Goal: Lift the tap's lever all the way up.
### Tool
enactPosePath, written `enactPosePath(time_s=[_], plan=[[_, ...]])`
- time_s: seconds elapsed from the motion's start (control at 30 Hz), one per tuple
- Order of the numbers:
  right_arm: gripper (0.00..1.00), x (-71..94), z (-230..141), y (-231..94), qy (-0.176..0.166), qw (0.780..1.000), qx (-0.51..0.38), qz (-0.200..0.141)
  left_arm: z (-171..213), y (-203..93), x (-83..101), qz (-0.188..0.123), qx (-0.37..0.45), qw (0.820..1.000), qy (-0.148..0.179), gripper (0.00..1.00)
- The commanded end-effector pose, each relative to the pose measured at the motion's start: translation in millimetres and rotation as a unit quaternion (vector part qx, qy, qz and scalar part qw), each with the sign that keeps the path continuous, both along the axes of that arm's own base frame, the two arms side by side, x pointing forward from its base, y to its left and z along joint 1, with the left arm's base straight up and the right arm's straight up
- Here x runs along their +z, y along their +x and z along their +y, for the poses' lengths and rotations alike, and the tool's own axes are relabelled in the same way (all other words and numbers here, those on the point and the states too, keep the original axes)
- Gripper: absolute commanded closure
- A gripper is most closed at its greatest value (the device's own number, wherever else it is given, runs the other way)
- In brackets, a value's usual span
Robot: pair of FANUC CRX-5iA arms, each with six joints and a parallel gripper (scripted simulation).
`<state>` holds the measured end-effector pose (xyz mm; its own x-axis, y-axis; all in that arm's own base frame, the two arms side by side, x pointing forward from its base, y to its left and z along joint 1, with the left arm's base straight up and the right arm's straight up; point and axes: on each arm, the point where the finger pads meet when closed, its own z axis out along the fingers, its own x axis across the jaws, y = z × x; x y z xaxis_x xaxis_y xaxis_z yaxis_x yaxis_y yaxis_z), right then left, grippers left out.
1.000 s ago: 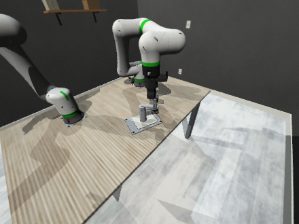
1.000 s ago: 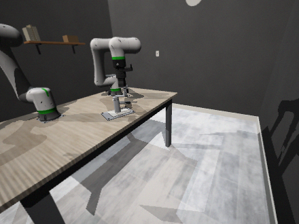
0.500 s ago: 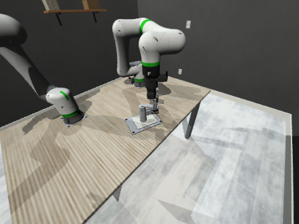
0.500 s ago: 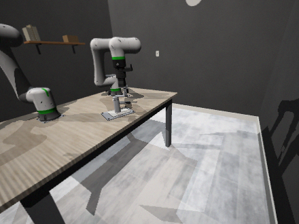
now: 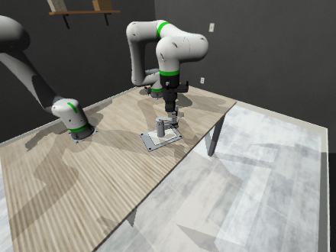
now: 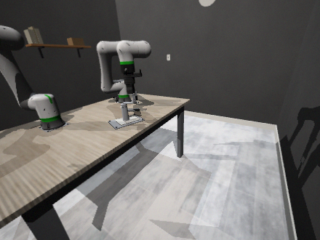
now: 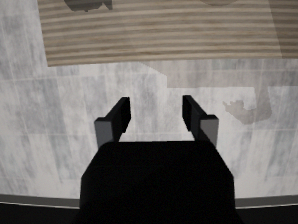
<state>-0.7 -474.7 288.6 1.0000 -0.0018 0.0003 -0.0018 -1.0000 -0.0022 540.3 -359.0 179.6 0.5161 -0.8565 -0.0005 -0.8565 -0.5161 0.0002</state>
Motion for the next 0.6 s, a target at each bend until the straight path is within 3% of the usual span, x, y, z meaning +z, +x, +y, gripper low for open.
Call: enactPosePath(time_s=[0.0,0.57], plan=[[0.00,1.0,-0.3,-0.2,-0.001,1.000,0.000,0.000,-0.4,0.3,-0.5,-0.001,0.000,1.000,-0.001,0.00],[0.00,1.0,-0.3,-0.2,-0.001,1.000,0.000,0.000,-0.4,0.3,-14.2,-0.001,0.000,1.000,-0.001,0.00]])
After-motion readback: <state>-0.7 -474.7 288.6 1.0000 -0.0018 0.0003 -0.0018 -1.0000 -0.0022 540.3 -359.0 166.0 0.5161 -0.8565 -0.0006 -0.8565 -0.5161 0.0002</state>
